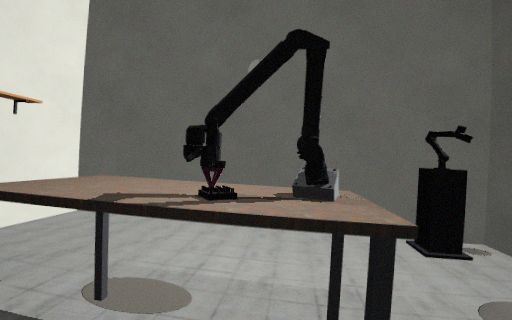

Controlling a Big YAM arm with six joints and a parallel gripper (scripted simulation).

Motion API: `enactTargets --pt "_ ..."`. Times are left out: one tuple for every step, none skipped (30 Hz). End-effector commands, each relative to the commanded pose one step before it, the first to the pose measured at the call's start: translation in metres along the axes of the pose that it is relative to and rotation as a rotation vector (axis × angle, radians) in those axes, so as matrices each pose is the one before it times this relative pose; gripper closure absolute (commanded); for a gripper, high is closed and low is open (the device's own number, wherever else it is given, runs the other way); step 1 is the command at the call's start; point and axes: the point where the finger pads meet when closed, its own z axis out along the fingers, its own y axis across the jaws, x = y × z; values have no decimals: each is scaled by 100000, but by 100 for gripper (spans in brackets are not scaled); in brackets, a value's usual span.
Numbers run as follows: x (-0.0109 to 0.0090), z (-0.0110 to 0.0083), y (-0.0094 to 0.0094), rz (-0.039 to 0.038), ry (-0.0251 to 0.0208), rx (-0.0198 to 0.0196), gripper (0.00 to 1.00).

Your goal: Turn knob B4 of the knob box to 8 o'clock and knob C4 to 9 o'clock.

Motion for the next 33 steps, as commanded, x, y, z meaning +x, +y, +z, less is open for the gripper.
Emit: enactTargets --pt "-581 490 584 -2637 -572 -1901 81" --pt "1 0 0 47 1 -1 81" --pt "3 0 -5 154 15 28 81" --pt "18 -14 -46 98 20 114 81" --pt "24 -41 -81 234 -113 14 81" --pt "-1 0 0 -1 -1 0 81" --pt "0 0 0 1 0 0 81" --pt "0 0 0 -1 0 0 81" --pt "0 0 0 1 0 0 81" --pt "0 0 0 -1 0 0 81" --pt "0 0 0 0 0 0 81" --pt "0 0 0 0 0 0 81" --pt "0 0 0 0 0 0 81" --pt "-6 7 17 -31 0 -38 81" --pt "0 0 0 0 0 0 81" --pt "0 0 0 0 0 0 81" --pt "0 0 0 0 0 0 81" --pt "0 0 0 0 0 0 81" --pt "0 0 0 0 0 0 81" --pt "0 0 0 0 0 0 81" --pt "1 -8 -4 9 12 -3 81" --pt "8 -53 -23 61 76 -21 81" --pt "19 -133 -58 150 187 -53 81" --pt "-48 -361 -82 198 -3 97 81" --pt "-476 -773 -220 -257 -1640 1041 81" --pt "-647 -1030 -256 -433 -2164 1377 81" --pt "-508 -588 -322 -105 -1103 759 81" --pt "-172 -310 -49 -151 -268 162 81" --pt "0 0 0 0 0 0 81" --pt "0 0 0 0 0 0 81" --pt "-246 50 717 -1733 484 -724 81" --pt "107 -445 -361 836 -261 405 81" --pt "115 -465 -379 854 -232 478 81"
